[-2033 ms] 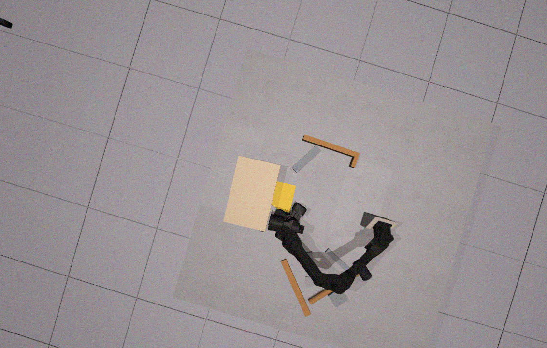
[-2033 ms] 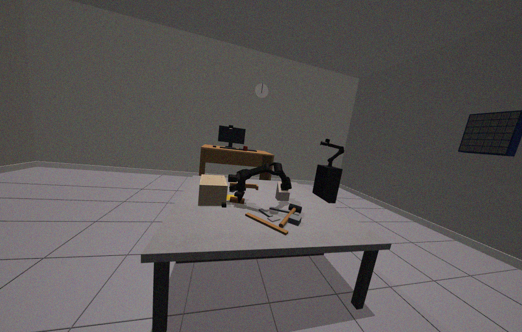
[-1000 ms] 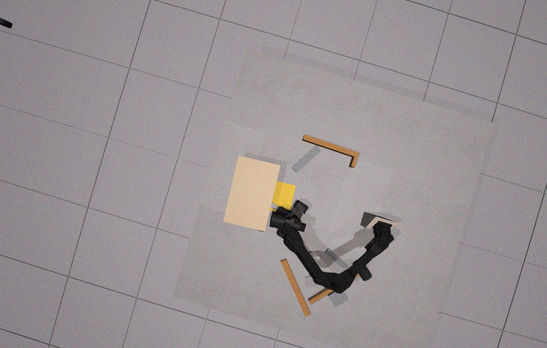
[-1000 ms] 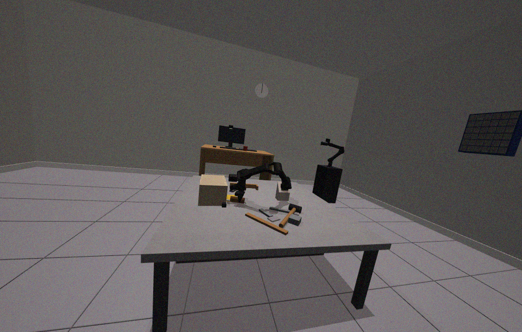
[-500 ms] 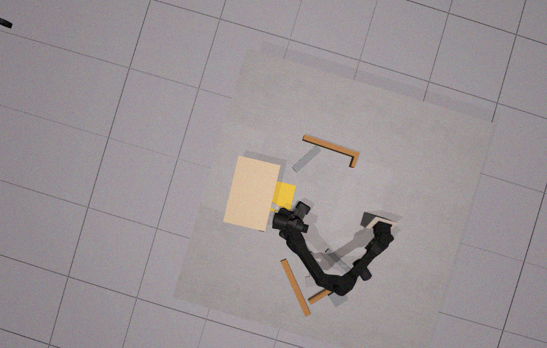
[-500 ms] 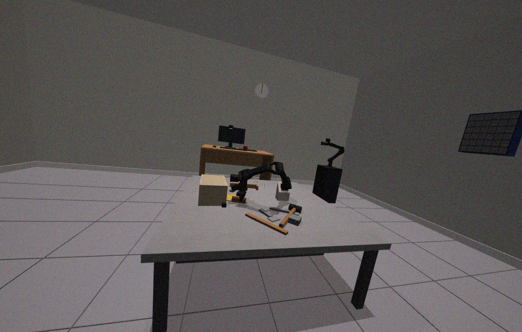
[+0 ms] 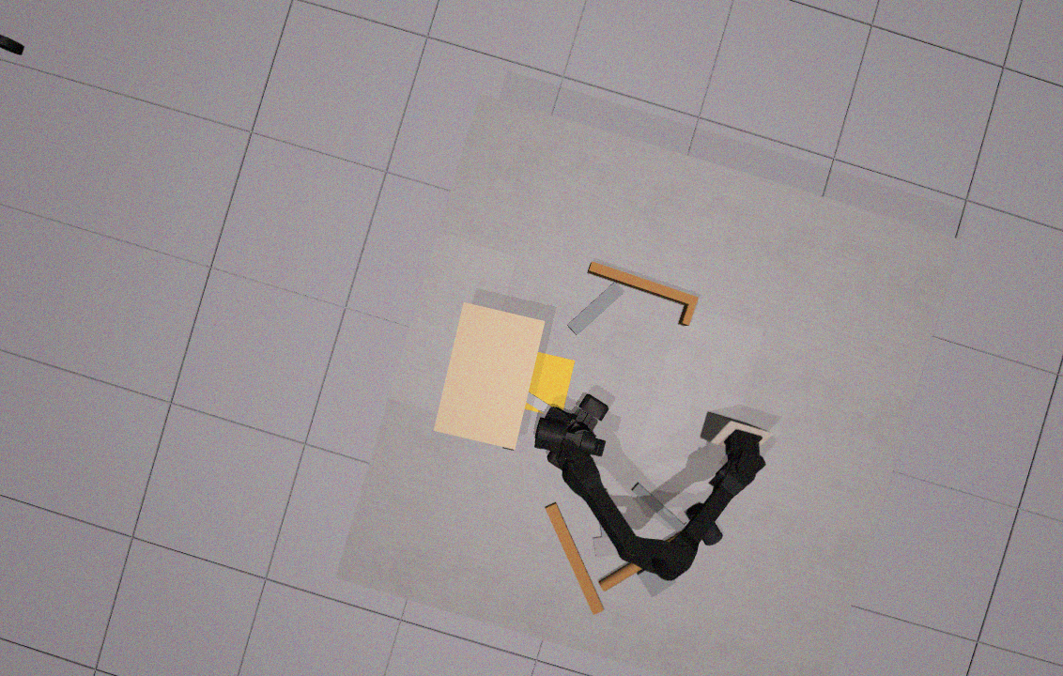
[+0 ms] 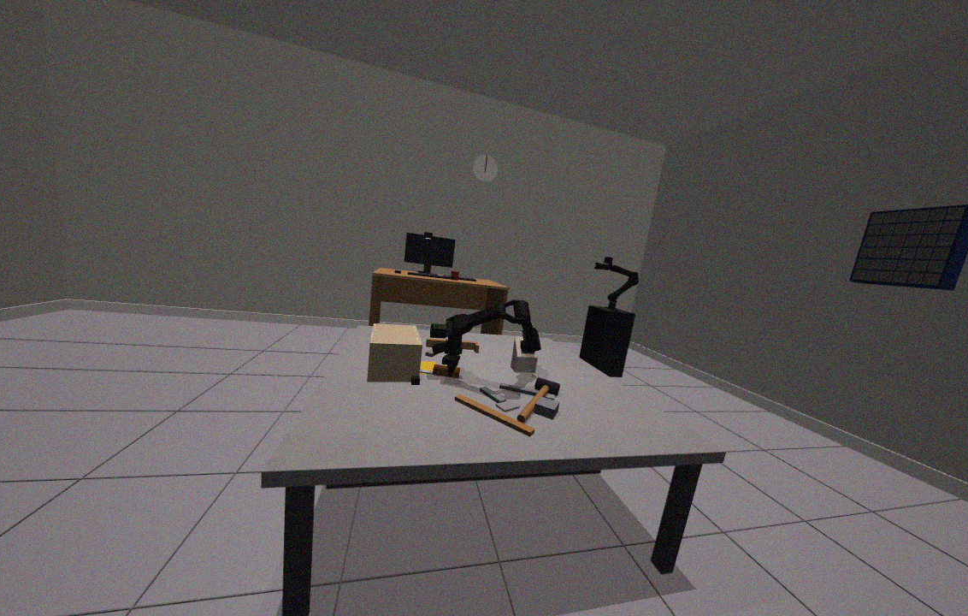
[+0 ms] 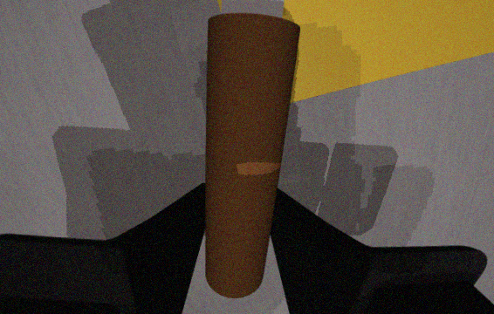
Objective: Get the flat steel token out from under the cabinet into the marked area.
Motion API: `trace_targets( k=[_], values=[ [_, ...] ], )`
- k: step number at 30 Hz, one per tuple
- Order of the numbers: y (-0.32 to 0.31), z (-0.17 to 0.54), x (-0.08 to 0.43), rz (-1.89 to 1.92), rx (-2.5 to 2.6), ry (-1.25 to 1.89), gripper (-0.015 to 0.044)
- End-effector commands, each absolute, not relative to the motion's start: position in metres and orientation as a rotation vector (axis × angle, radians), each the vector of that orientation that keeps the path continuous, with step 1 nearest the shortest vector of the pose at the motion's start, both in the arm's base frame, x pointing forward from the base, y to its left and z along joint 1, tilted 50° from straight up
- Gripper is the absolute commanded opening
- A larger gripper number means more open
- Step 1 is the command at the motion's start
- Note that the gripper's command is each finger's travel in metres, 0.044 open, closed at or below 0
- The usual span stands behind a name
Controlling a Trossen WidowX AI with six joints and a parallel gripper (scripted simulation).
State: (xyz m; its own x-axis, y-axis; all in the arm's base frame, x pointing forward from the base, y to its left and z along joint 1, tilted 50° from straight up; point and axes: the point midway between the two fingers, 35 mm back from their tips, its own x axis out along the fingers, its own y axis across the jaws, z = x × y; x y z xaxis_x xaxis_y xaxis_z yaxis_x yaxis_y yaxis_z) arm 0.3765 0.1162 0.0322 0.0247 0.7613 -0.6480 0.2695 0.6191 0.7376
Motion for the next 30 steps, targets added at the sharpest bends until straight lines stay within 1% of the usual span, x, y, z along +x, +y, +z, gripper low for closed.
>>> trace_targets(
  k=[1,30],
  values=[
    [0.119,0.033,0.369,0.469,0.895,1.553,0.0000],
    [0.125,0.039,0.340,0.469,0.896,1.554,0.0000]
  ],
)
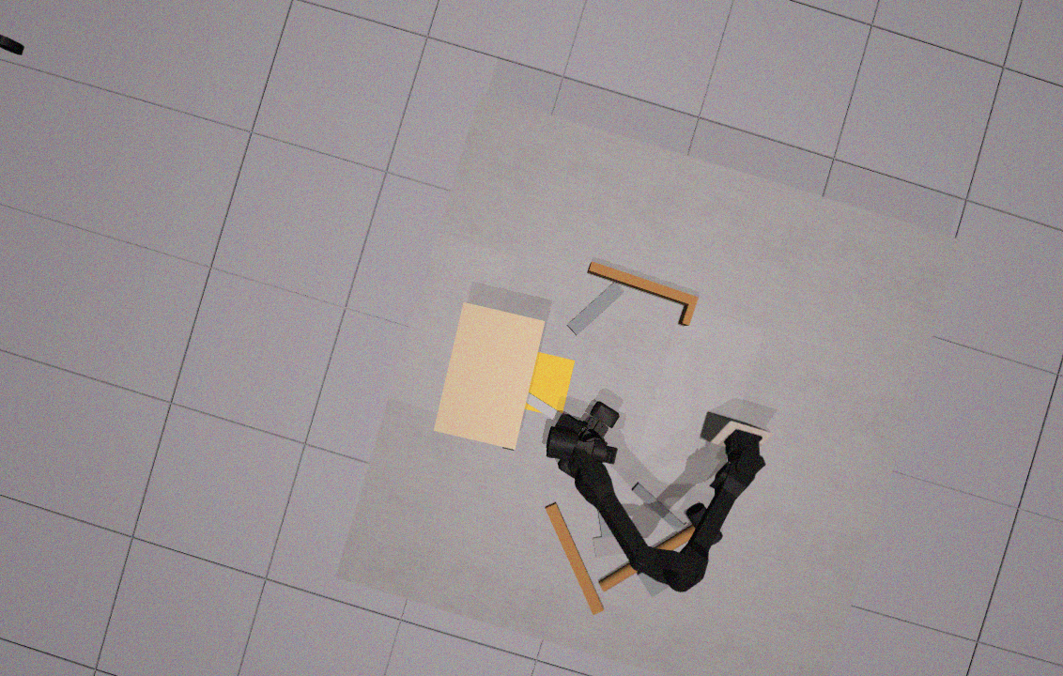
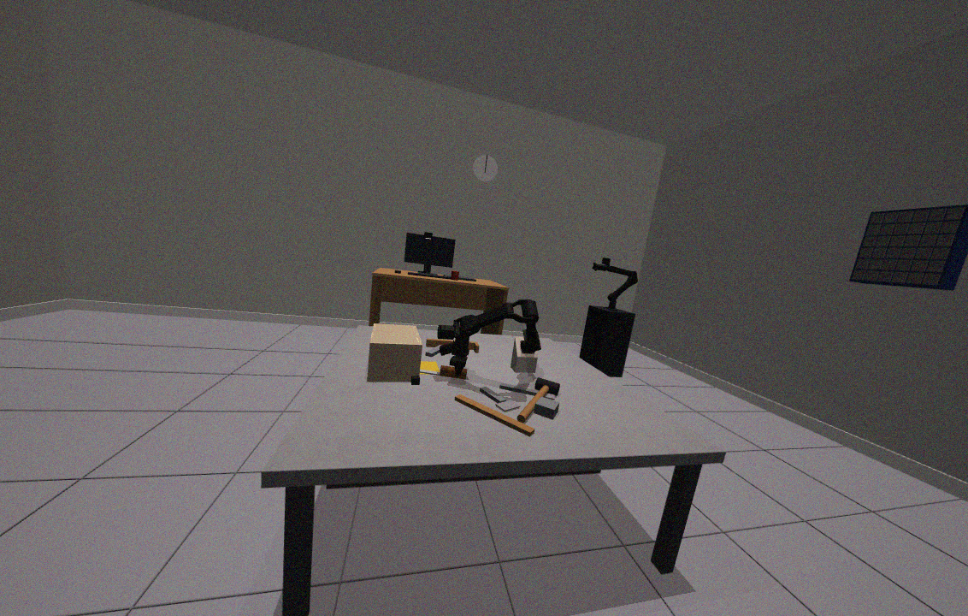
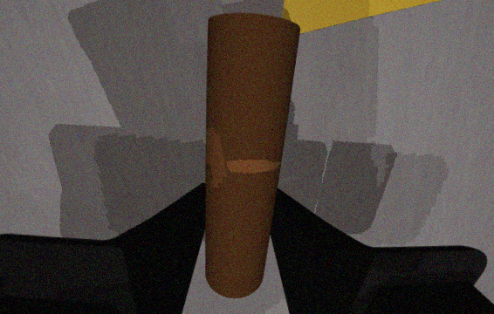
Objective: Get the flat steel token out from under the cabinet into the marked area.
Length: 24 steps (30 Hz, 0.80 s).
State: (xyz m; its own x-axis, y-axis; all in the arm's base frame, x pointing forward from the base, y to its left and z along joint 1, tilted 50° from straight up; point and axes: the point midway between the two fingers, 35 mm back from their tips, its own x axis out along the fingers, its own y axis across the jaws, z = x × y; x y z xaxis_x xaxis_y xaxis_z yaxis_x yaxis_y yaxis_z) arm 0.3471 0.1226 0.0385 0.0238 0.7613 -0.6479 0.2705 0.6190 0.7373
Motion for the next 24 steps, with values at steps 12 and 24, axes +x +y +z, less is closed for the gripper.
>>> trace_targets(
  k=[12,24],
  values=[
    [0.128,0.042,0.328,0.468,0.896,1.555,0.0000],
    [0.131,0.045,0.315,0.468,0.897,1.555,0.0000]
  ],
)
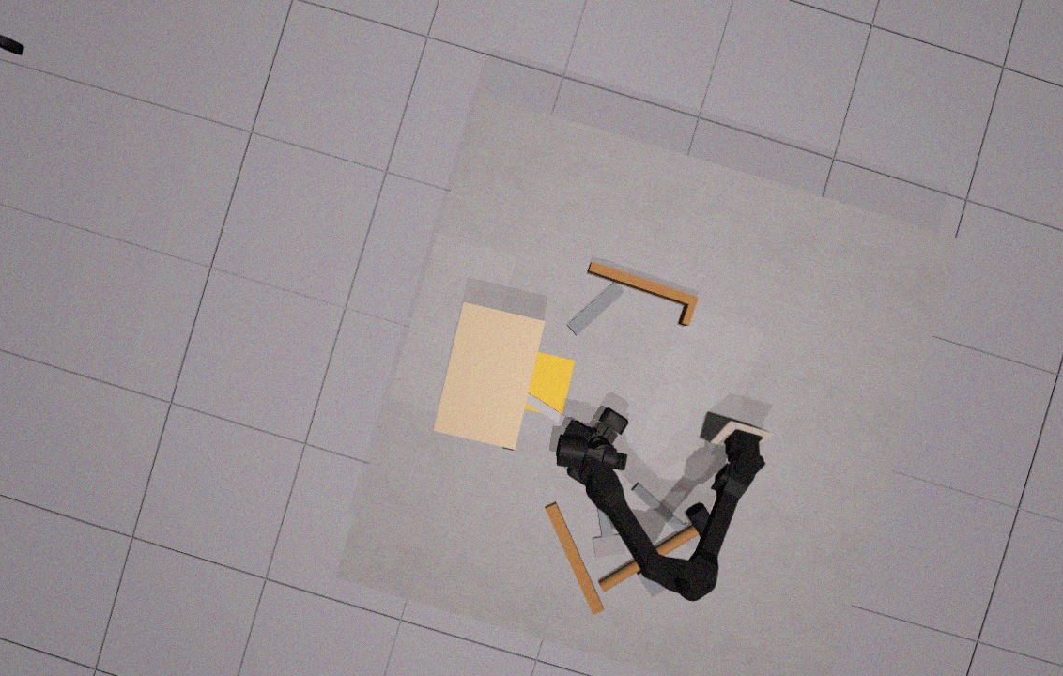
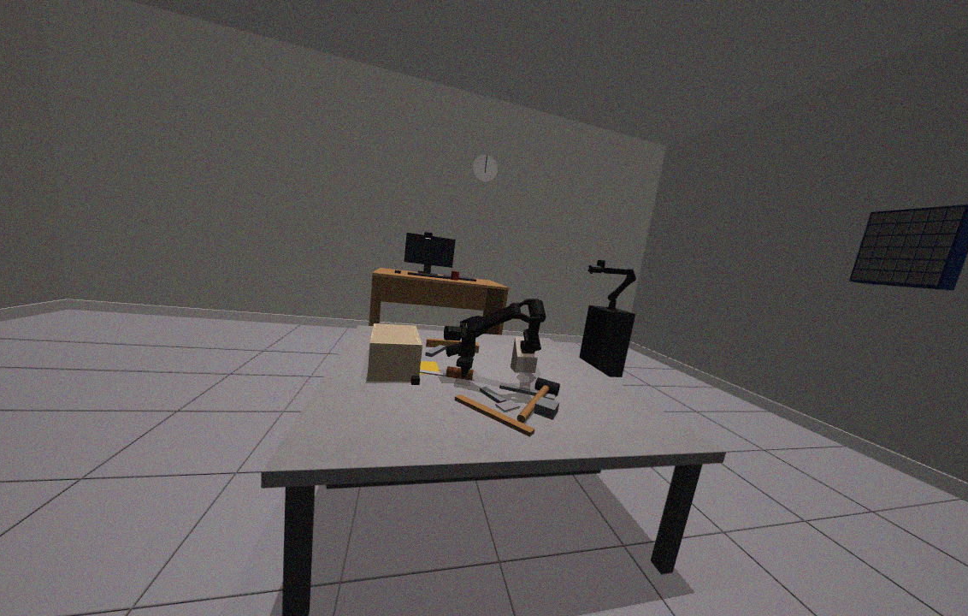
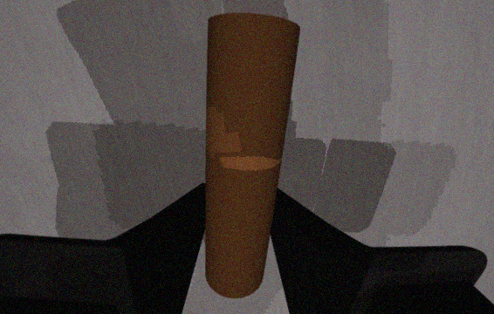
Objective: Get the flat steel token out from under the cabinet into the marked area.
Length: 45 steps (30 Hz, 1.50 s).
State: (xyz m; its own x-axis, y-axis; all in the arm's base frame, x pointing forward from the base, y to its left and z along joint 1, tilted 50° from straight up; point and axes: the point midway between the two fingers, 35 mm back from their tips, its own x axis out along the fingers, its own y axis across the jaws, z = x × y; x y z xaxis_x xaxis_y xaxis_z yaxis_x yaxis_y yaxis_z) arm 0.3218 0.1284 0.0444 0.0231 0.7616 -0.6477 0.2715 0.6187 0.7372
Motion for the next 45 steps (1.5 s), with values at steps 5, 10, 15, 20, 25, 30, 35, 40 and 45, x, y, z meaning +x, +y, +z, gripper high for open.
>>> trace_targets(
  k=[5,10,15,20,25,30,35,40,45],
  values=[
    [0.132,0.047,0.309,0.468,0.897,1.556,0.0000],
    [0.133,0.048,0.303,0.468,0.897,1.556,0.0000],
    [0.135,0.049,0.298,0.468,0.897,1.556,0.0000],
    [0.136,0.051,0.292,0.468,0.897,1.556,0.0000],
    [0.137,0.052,0.286,0.468,0.897,1.557,0.0000],
    [0.139,0.054,0.280,0.468,0.897,1.557,0.0000],
    [0.140,0.055,0.275,0.468,0.898,1.557,0.0000],
    [0.141,0.056,0.269,0.468,0.898,1.557,0.0000],
    [0.143,0.058,0.264,0.468,0.898,1.557,0.0000]
  ],
)
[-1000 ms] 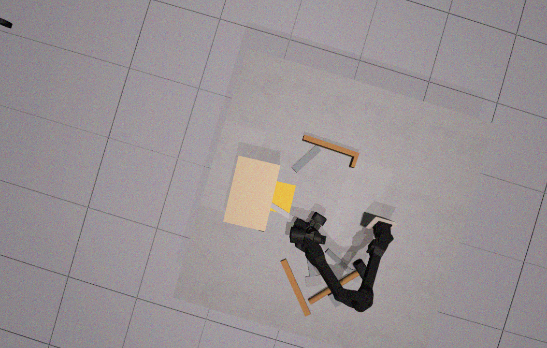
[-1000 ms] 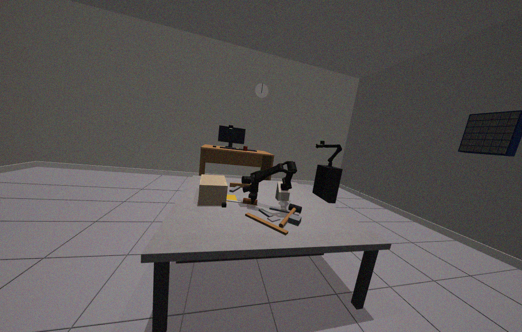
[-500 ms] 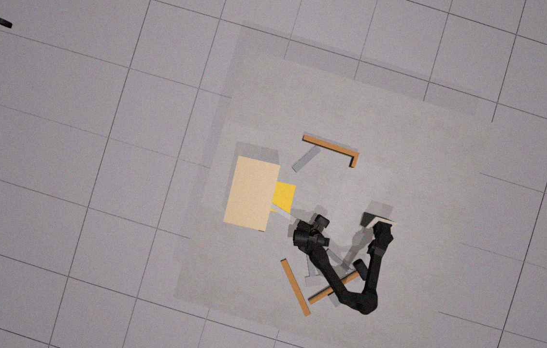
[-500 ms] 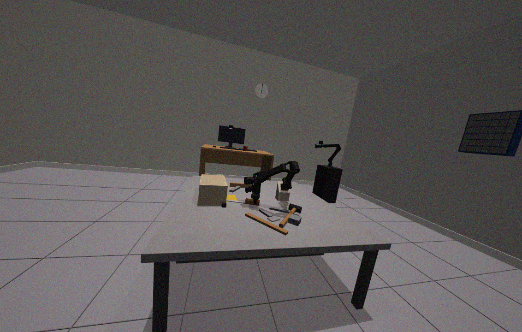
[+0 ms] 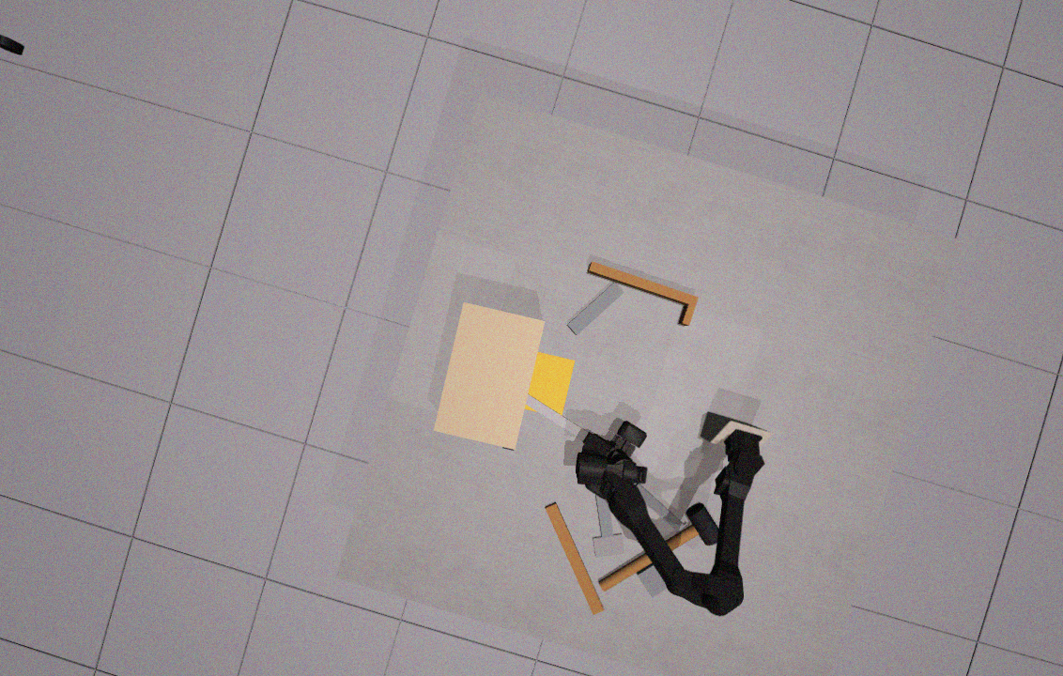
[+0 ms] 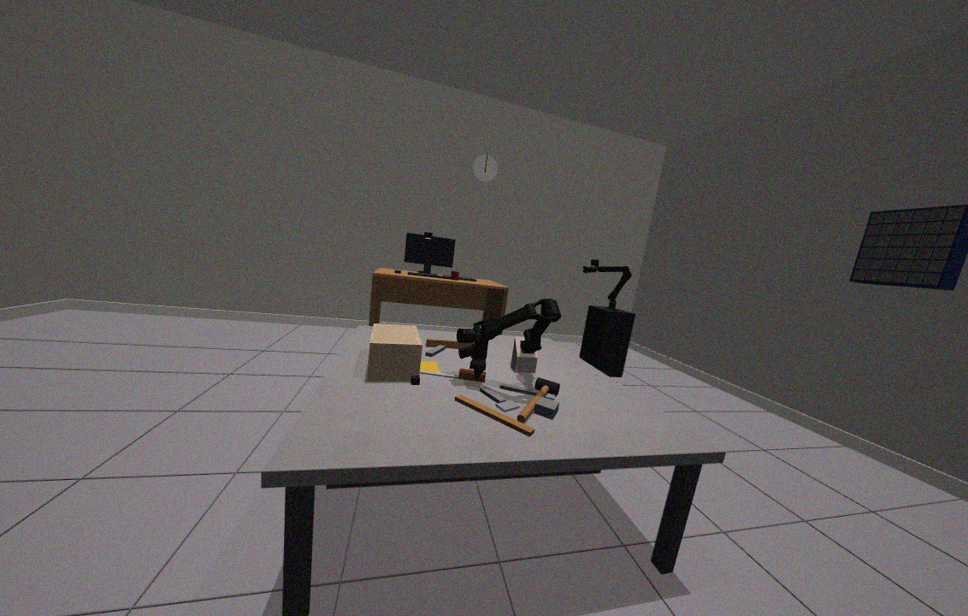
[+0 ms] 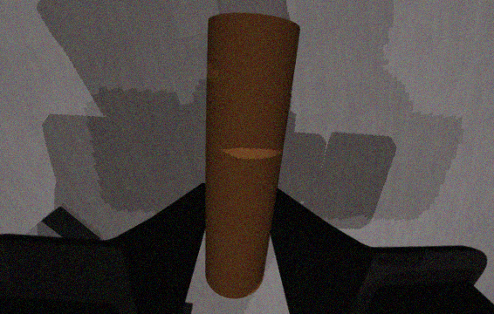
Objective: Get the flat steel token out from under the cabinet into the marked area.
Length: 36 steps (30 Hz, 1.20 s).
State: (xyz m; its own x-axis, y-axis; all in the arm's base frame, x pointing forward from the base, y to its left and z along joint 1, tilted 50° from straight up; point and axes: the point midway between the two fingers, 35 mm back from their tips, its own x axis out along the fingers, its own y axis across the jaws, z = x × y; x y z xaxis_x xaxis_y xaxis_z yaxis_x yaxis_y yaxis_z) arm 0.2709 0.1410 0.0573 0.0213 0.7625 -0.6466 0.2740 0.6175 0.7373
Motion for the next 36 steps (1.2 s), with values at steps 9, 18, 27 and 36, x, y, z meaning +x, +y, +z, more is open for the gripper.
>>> trace_targets(
  k=[9,18,27,36],
  values=[
    [0.145,0.060,0.254,0.468,0.898,1.558,0.0000],
    [0.148,0.063,0.244,0.468,0.898,1.558,0.0000],
    [0.150,0.066,0.236,0.468,0.899,1.558,0.0000],
    [0.150,0.067,0.237,0.471,0.896,1.552,0.0000]
  ],
)
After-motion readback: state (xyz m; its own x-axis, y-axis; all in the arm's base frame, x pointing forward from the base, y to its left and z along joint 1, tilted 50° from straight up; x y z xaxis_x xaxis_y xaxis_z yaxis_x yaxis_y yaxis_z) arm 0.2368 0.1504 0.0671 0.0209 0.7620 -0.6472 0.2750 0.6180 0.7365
